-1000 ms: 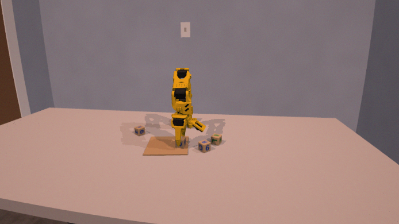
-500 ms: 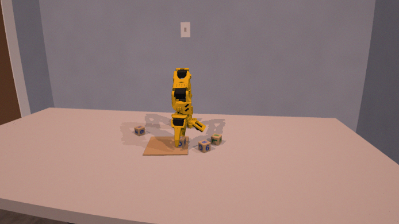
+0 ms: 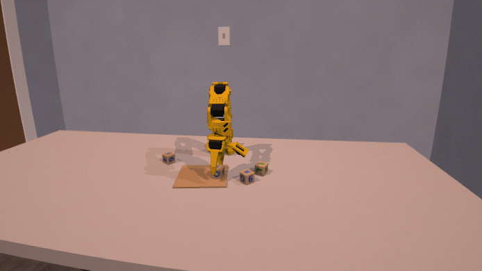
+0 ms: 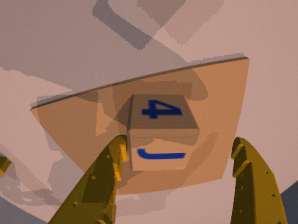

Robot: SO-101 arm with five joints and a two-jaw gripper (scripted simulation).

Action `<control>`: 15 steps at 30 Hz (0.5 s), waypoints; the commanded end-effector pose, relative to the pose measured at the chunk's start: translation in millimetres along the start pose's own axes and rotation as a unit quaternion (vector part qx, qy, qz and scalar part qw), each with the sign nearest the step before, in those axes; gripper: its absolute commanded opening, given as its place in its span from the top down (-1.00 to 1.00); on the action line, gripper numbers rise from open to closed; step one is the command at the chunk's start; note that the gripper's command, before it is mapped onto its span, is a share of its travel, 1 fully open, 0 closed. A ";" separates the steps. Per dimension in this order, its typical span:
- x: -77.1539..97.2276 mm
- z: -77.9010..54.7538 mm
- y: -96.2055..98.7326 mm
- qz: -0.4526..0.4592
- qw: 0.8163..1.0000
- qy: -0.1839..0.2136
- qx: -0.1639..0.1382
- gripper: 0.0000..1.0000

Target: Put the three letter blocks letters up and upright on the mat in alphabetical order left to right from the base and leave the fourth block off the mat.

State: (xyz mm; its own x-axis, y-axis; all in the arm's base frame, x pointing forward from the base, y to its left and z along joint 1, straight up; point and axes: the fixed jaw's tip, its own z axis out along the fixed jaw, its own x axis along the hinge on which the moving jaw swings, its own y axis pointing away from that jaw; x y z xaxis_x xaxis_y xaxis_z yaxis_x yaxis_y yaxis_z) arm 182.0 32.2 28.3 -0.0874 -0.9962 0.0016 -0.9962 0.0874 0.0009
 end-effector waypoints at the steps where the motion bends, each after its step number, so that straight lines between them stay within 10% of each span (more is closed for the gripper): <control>1: -4.0 -24.2 -11.1 -0.001 0.999 -0.010 0.037 0.29; 15: -2.6 -59.8 -6.3 -0.001 0.999 -0.010 0.037 0.29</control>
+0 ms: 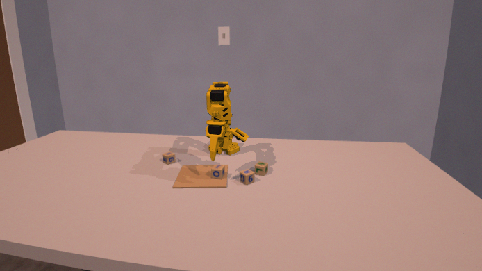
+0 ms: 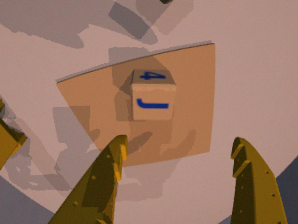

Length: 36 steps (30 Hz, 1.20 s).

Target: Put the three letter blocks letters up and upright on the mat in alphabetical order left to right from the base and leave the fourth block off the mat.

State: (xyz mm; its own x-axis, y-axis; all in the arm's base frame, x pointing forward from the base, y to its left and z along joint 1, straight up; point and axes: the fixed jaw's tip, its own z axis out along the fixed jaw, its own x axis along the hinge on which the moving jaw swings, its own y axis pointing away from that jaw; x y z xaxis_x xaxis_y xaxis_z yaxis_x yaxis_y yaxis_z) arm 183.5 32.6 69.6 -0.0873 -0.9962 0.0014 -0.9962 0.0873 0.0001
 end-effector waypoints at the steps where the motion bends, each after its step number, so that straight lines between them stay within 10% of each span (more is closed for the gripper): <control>1: -2.2 -19.5 -4.6 -0.001 0.999 -0.010 0.036 0.29; 27: -2.1 -21.3 -4.4 -0.001 0.999 -0.011 0.038 0.29; 36: -2.7 -46.4 -6.7 -0.001 0.993 -0.031 0.113 0.29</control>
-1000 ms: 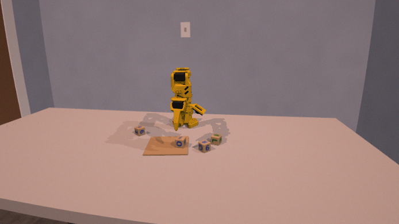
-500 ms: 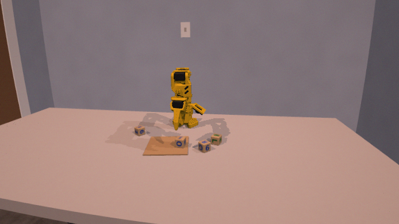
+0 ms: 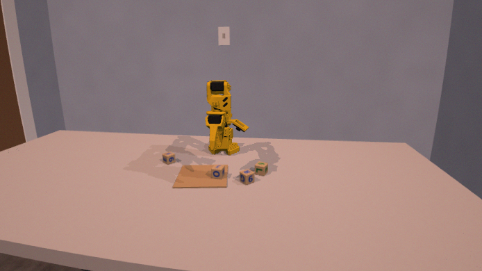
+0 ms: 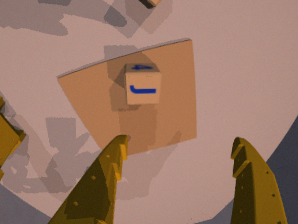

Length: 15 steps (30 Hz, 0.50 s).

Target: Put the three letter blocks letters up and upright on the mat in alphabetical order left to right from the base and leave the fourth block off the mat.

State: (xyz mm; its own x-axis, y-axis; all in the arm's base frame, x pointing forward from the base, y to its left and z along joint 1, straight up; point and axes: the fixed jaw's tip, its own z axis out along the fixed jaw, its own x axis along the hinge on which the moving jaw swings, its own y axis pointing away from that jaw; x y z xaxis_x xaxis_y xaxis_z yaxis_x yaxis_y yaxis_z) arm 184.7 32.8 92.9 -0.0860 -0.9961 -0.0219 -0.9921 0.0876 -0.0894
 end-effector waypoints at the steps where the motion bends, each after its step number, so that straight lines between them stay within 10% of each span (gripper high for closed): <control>1: -3.0 -27.2 -8.1 0.000 0.996 -0.023 0.082 0.29; 15: -2.2 -74.9 -5.0 0.000 0.973 -0.060 0.223 0.30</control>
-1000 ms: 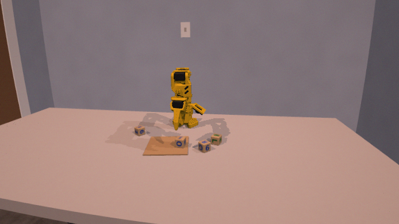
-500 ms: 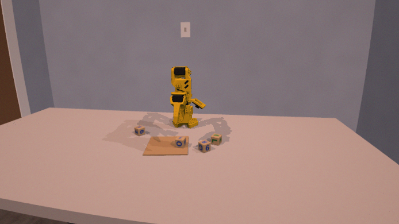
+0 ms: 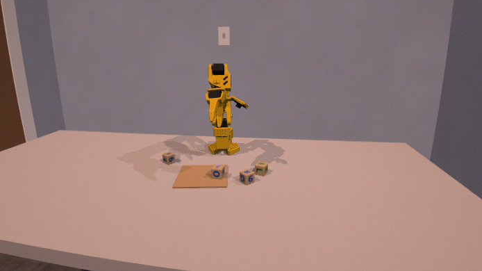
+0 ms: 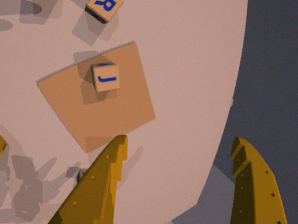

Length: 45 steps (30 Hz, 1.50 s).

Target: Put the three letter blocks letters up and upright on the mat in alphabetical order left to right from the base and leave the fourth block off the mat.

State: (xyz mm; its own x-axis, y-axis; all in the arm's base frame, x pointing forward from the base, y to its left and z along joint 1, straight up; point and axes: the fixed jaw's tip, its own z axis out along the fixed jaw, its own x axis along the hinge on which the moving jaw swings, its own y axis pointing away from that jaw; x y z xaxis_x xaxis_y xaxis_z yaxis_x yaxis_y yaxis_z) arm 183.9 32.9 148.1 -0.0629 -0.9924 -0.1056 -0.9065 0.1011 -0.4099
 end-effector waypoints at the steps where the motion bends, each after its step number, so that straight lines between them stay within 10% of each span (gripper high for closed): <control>1: -2.7 -19.7 -7.5 0.000 0.998 -0.018 0.062 0.30; 24: -22.7 -19.4 -12.2 0.078 0.994 -0.045 0.056 0.30; 45: -94.8 -13.9 -13.6 0.327 0.938 -0.111 -0.011 0.30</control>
State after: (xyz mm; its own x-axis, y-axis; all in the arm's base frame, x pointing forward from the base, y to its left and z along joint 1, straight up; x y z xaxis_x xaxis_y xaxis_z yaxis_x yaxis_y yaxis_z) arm 195.2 114.5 162.5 -0.5145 -0.7370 -0.4383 -0.7472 0.6361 -0.1924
